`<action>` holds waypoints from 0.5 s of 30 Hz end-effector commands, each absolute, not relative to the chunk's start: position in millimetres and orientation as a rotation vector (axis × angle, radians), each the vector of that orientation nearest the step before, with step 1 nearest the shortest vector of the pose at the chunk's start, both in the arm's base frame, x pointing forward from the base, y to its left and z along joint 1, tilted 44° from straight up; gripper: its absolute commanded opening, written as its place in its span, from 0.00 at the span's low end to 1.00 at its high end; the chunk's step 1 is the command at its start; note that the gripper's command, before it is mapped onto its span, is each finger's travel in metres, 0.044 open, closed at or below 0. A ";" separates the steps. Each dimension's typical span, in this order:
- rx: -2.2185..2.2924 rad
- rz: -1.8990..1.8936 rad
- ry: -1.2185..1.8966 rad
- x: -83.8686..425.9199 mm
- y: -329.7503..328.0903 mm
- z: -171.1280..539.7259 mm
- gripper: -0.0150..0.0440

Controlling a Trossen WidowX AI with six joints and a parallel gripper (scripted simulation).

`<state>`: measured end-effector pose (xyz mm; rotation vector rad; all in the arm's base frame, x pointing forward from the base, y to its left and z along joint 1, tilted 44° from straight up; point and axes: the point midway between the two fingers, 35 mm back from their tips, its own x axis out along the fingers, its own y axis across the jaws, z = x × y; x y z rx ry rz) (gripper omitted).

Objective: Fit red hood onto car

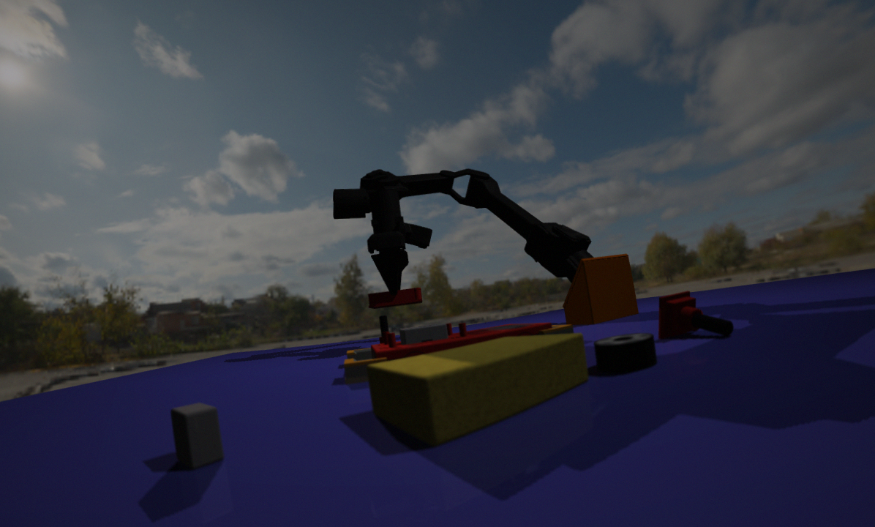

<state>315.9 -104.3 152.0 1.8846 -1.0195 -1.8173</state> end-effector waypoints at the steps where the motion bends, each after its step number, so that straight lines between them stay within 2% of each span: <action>1: 1.881 -1.822 -1.002 315.8 -107.1 148.6 0.25; 15: 1.879 -1.819 -1.005 310.8 -155.0 99.0 0.25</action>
